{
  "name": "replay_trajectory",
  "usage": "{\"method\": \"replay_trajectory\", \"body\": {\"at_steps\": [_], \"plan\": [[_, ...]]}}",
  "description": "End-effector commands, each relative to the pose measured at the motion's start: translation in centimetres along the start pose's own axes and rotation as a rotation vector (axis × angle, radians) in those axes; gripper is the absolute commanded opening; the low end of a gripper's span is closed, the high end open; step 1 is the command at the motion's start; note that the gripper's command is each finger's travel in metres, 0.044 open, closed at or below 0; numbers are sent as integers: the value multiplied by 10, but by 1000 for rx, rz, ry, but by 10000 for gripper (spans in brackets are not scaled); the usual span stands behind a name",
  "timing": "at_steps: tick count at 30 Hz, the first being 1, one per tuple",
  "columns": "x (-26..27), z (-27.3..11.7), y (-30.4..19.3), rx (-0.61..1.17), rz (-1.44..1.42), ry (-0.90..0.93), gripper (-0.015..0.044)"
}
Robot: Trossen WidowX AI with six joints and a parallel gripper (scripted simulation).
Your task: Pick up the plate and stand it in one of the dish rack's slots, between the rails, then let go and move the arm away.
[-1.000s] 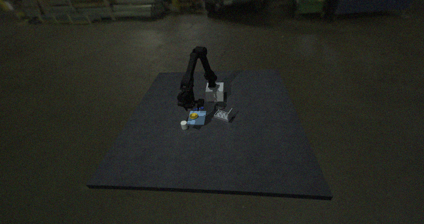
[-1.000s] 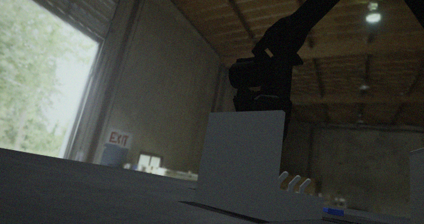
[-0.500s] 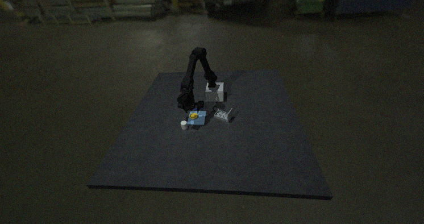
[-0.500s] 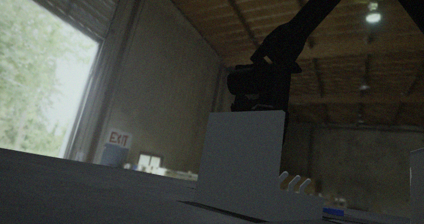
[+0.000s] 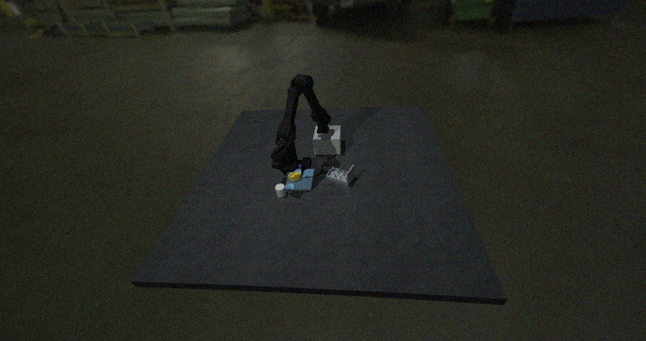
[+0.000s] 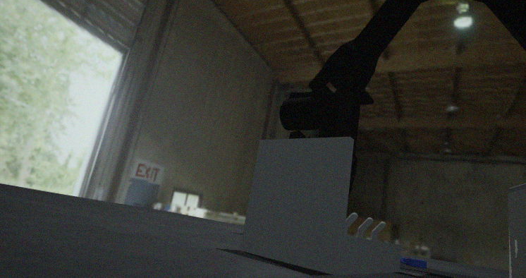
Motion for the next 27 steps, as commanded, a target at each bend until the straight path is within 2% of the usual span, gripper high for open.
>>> {"method": "replay_trajectory", "body": {"at_steps": [1,9,27], "plan": [[2,10,-3,13,-3,9,400],[2,20,-4,14,-6,9,400],[2,20,-4,14,-6,9,304]]}}
Point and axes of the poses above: the point midway between the two fingers, 35 mm back from their tips, its own z axis out along the fingers, its own x axis across the jaws, y = z × x, the point moved 7 cm from there along -z, back along the fingers, and after that the axes turned 1 degree about z, right-handed, at the moved point
